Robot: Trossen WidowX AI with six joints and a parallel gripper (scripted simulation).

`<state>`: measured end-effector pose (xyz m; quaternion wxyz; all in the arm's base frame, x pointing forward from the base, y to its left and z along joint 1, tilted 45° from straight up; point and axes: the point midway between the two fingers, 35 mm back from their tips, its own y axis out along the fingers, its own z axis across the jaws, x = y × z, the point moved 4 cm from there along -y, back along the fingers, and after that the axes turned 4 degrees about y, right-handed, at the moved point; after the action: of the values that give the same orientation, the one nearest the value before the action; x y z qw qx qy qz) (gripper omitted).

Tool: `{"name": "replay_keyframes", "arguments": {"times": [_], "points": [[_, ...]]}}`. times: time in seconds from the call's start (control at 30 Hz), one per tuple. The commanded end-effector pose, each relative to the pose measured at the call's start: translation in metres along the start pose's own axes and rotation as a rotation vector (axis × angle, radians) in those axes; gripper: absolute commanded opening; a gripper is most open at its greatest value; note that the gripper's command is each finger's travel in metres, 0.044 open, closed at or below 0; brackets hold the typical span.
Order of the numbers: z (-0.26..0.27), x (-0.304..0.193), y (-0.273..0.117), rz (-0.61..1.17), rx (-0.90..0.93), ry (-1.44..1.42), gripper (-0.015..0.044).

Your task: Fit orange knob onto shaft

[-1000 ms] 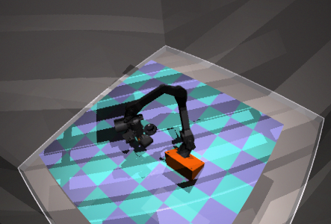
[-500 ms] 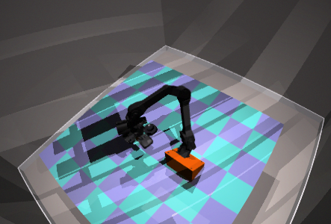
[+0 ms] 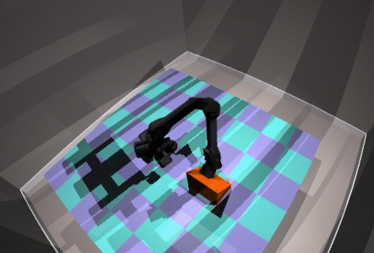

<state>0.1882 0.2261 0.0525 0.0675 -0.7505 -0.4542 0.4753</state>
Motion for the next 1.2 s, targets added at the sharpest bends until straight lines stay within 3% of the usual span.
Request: {"name": "replay_keyframes", "arguments": {"times": [0.0, 0.43, 1.17], "points": [[-0.003, 0.001, -0.008, -0.010, -0.107, 0.005, 0.0000], [-0.011, 0.006, -0.025, -0.030, -0.382, 0.005, 0.0000], [-0.004, 0.006, -0.021, -0.037, -0.464, 0.003, 0.0000]]}}
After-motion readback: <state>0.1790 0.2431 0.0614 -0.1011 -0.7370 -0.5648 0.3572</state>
